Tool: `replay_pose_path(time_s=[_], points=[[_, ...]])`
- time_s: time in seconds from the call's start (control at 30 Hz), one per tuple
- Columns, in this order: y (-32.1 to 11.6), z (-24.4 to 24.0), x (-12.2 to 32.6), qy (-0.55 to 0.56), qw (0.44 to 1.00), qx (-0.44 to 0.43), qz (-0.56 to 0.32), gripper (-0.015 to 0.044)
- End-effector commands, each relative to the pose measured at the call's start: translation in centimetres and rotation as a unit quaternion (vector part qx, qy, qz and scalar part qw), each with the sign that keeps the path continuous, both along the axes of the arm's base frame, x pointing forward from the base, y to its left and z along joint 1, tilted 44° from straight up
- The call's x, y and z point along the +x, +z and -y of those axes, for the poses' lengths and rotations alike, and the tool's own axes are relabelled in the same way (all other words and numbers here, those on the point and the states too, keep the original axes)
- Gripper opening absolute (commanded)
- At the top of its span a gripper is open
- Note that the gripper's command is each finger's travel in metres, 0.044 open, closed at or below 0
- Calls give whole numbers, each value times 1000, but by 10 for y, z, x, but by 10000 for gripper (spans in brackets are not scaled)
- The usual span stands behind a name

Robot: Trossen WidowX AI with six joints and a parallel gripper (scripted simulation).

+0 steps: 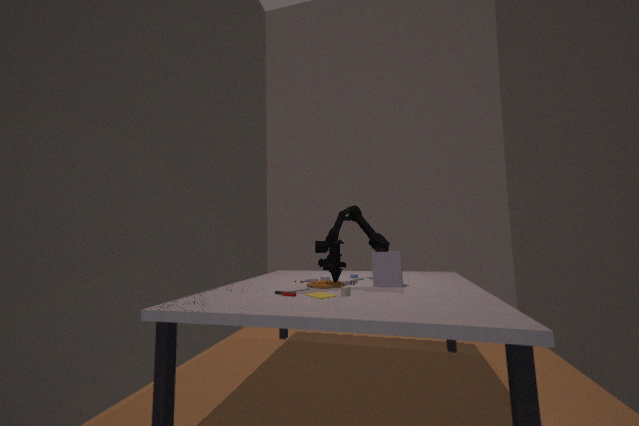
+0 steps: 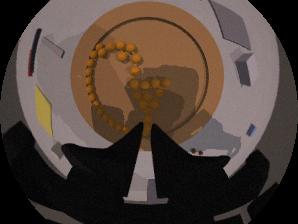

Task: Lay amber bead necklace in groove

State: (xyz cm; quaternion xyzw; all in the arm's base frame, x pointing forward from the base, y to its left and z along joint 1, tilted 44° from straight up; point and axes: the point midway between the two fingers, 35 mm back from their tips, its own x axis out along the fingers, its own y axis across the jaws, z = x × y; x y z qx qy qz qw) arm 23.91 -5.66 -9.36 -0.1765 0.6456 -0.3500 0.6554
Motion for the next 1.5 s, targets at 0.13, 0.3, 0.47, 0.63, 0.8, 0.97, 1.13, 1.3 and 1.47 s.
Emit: replay_pose_path(time_s=[0.13,0.3,0.47,0.63,0.8,0.97,1.13,1.3,1.47], points=[[0,0,0,0,1000,0,0,0],[0,0,0,0,1000,0,0,0],[0,0,0,0,1000,0,0,0],[0,0,0,0,1000,0,0,0],[2,-1,0,1,1000,-1,-1,0],[5,-4,-1,2,1000,-2,-3,0],[9,0,-9,2,1000,-2,-3,0],[11,1,-13,2,1000,-2,-3,0],[11,1,-13,2,1000,-2,-3,0]])
